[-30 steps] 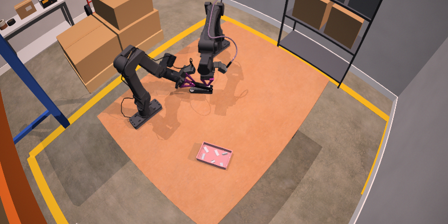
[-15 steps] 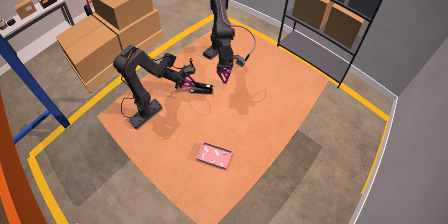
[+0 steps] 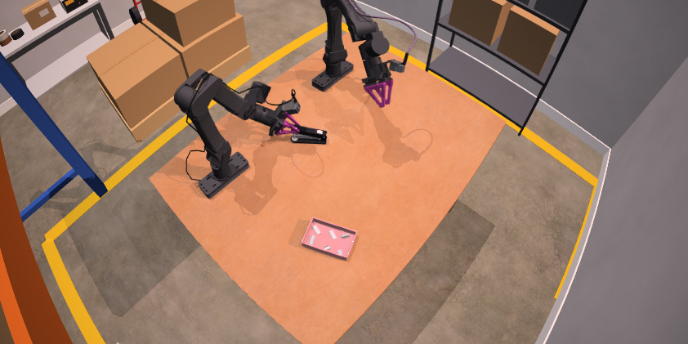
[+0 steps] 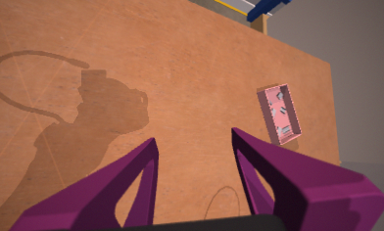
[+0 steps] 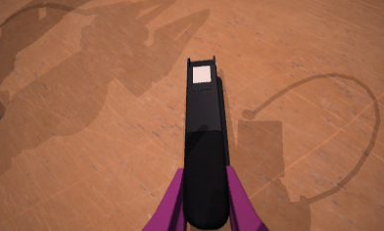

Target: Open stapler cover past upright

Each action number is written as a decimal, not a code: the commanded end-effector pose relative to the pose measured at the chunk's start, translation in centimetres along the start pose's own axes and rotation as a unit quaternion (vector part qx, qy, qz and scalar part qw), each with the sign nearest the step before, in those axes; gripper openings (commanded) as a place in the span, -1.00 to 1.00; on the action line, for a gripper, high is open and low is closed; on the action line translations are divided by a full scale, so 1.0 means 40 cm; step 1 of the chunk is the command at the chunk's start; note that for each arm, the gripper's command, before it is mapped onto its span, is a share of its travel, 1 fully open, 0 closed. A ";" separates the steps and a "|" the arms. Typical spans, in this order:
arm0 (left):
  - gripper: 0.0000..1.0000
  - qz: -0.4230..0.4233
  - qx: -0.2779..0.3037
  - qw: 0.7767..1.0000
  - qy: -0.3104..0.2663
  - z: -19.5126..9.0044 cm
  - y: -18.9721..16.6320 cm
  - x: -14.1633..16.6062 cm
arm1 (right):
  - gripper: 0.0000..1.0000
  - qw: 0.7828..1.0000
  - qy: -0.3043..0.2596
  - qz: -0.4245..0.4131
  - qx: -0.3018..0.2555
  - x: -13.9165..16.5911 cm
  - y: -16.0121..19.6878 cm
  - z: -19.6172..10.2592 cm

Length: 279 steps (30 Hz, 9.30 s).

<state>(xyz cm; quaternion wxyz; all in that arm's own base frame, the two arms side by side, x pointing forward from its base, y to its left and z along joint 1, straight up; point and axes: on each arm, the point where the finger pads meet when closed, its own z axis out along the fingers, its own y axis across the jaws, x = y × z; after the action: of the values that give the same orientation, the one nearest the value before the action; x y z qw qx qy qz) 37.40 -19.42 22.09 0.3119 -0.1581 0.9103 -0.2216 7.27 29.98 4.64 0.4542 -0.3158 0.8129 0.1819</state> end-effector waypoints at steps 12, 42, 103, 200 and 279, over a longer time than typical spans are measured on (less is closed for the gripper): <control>0.10 0.165 0.051 0.954 -0.243 -0.207 0.050 -0.304 | -0.66 1.000 0.003 0.002 0.002 -0.011 0.003 0.001; 0.10 0.267 -0.046 0.861 -0.430 -0.480 0.180 -0.455 | -0.66 0.998 0.060 0.011 0.000 -0.050 0.006 -0.006; 0.10 0.267 -0.046 0.861 -0.430 -0.480 0.180 -0.455 | -0.66 0.913 0.409 0.002 0.000 -0.211 -0.002 0.036; 0.10 0.537 0.268 0.799 0.043 -0.713 0.160 0.440 | -0.16 0.911 0.413 0.003 0.003 -0.368 0.004 -0.087; 0.10 0.537 0.268 0.799 0.043 -0.713 0.160 0.440 | -0.08 0.980 -0.198 -0.004 0.002 -0.141 0.003 -0.097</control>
<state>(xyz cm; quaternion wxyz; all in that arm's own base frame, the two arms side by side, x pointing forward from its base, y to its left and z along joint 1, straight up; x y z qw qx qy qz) 5.71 -12.66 29.42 0.3646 0.4513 0.7741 -0.2534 7.08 29.97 10.84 0.5996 -0.2857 0.7131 0.2245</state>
